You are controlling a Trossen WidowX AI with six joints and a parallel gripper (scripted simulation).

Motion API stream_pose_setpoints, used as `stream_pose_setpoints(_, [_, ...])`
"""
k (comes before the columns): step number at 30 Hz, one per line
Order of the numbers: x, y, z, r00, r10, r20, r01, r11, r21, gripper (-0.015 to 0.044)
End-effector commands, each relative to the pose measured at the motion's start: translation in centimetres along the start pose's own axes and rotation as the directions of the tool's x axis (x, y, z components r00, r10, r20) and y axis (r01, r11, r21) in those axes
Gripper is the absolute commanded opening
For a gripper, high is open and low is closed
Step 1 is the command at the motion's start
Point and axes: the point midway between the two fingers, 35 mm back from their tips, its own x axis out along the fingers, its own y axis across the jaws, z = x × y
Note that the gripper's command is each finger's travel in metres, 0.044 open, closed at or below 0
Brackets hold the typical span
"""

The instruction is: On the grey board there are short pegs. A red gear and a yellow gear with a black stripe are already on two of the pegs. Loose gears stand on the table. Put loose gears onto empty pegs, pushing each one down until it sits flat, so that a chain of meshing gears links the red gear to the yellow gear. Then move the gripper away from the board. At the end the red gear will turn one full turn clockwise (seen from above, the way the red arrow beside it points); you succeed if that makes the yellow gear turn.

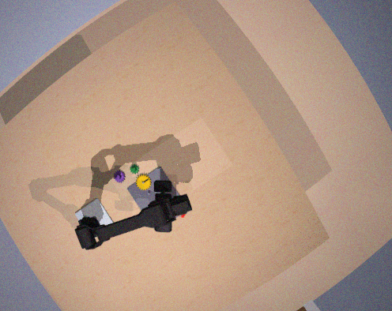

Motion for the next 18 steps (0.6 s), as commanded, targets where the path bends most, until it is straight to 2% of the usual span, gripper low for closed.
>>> stream_pose_setpoints(1, [0.1, 0.0, 0.0, 1.0, 0.001, -0.003, -0.001, 1.0, -0.011, 0.0])
stream_pose_setpoints(12, [1.4, 0.0, -0.1, 1.0, 0.001, -0.003, -0.002, 0.979, -0.204, 0.0])
stream_pose_setpoints(18, [2.3, 0.0, 0.0, 1.0, 0.001, -0.003, -0.002, 0.977, -0.215, 0.0])
